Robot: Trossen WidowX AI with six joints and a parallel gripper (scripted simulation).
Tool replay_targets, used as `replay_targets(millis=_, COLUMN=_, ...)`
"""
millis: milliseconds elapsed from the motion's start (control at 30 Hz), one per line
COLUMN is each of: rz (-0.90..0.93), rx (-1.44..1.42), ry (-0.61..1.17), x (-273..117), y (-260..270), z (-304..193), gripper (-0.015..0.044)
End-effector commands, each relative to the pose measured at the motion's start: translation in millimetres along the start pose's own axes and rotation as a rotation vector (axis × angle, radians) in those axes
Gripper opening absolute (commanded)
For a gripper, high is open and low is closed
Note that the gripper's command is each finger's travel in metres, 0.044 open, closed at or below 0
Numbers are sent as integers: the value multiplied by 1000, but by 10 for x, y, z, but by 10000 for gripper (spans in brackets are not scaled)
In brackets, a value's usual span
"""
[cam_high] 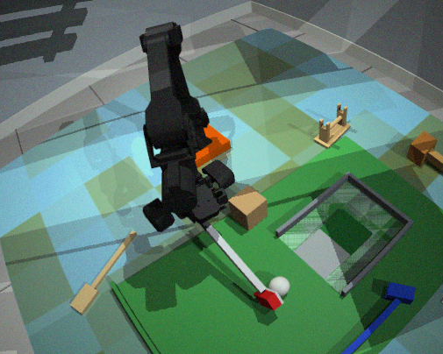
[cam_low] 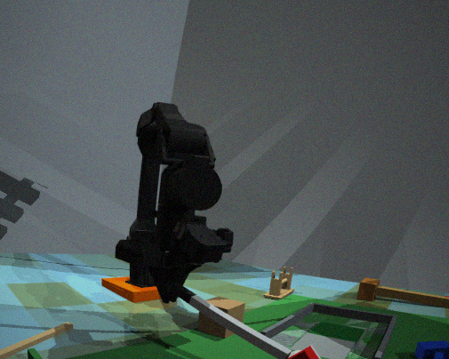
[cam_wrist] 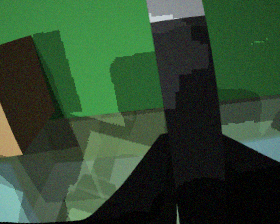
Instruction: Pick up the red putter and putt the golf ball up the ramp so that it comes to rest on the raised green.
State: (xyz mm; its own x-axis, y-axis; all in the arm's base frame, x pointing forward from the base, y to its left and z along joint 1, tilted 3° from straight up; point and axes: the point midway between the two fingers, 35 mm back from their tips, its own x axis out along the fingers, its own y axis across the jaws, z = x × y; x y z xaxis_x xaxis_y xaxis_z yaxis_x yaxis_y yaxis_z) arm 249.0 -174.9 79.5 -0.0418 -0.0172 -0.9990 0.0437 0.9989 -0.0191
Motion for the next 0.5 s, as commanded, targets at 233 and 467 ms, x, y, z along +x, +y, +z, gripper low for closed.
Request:
replay_targets(millis=233, rz=2, rx=19, ry=-2, x=-163, y=122, z=-40, gripper=0)
replay_targets(millis=467, rz=2, rx=19, ry=-2, x=-498, y=124, z=-48, gripper=0)
